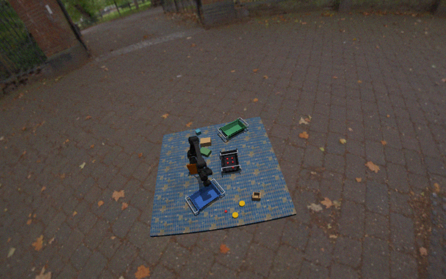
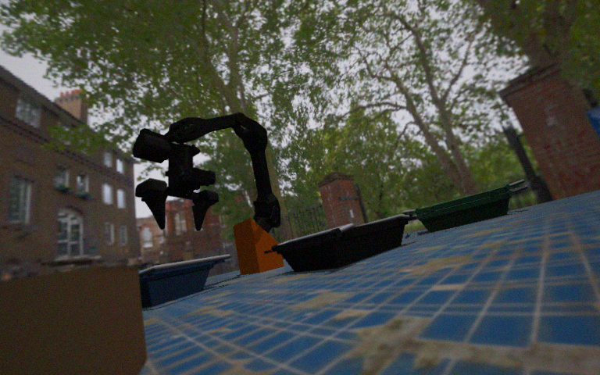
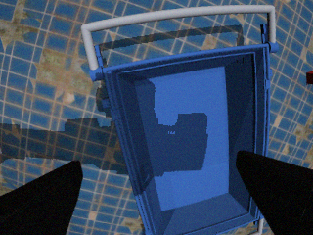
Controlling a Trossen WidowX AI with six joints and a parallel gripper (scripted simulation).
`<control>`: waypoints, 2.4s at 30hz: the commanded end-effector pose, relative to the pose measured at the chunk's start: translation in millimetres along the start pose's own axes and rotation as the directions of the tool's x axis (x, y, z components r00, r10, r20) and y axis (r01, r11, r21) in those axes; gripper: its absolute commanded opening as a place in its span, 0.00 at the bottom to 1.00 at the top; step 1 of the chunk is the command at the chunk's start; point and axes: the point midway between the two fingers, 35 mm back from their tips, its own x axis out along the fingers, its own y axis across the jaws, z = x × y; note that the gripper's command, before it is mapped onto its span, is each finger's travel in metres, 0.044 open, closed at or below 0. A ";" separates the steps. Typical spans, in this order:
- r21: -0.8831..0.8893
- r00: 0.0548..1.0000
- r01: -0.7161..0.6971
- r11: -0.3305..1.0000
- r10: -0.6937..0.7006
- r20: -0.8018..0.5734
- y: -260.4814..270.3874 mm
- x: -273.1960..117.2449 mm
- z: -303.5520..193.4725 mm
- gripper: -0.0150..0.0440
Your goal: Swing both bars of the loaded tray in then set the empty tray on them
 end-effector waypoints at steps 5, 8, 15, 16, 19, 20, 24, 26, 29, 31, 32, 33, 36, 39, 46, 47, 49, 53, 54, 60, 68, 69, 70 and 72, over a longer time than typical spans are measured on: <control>-0.142 0.997 -0.067 0.988 0.071 0.021 18.4 43.1 -76.4 1.00; -0.142 0.997 -0.067 0.988 0.071 0.021 18.4 43.1 -76.4 1.00; -0.142 0.997 -0.067 0.988 0.070 0.021 17.9 58.0 -76.1 1.00; -0.142 0.997 -0.067 0.988 0.070 0.021 17.8 63.6 -76.0 1.00; -0.142 0.997 -0.067 0.988 0.070 0.021 18.5 82.4 -75.5 1.00; -0.142 0.997 -0.067 0.988 0.070 0.021 18.9 88.7 -75.3 1.00; -0.143 0.997 -0.067 0.988 0.071 0.022 22.0 113.4 -74.6 1.00; -0.143 0.997 -0.067 0.987 0.071 0.022 24.1 124.4 -74.2 1.00; -0.143 0.997 -0.067 0.987 0.071 0.022 24.9 128.3 -74.1 1.00; -0.143 0.997 -0.067 0.987 0.071 0.022 24.9 128.3 -74.1 1.00; -0.143 0.997 -0.067 0.987 0.071 0.022 24.9 128.3 -74.1 1.00; -0.143 0.997 -0.067 0.987 0.071 0.022 24.9 128.3 -74.1 1.00; -0.143 0.997 -0.067 0.987 0.071 0.022 24.9 128.3 -74.1 1.00; -0.143 0.997 -0.067 0.987 0.071 0.022 24.9 128.3 -74.1 1.00; -0.143 0.997 -0.067 0.987 0.071 0.022 24.9 128.3 -74.1 0.85; -0.143 0.997 -0.067 0.987 0.071 0.022 24.9 128.3 -74.1 0.83; -0.143 0.997 -0.067 0.987 0.071 0.022 24.9 128.3 -74.1 0.78; -0.143 0.997 -0.067 0.987 0.071 0.022 24.9 128.3 -74.1 0.68; -0.143 0.997 -0.067 0.987 0.071 0.022 24.9 128.3 -74.1 0.65; -0.143 0.997 -0.067 0.987 0.071 0.022 24.9 128.3 -74.1 0.57; -0.143 0.997 -0.067 0.987 0.071 0.022 24.9 128.3 -74.1 0.48; -0.143 0.997 -0.067 0.987 0.071 0.022 24.9 128.3 -74.1 0.47; -0.143 0.997 -0.067 0.987 0.071 0.022 24.9 128.3 -74.1 0.46; -0.143 0.997 -0.067 0.987 0.071 0.022 24.9 128.3 -74.1 0.44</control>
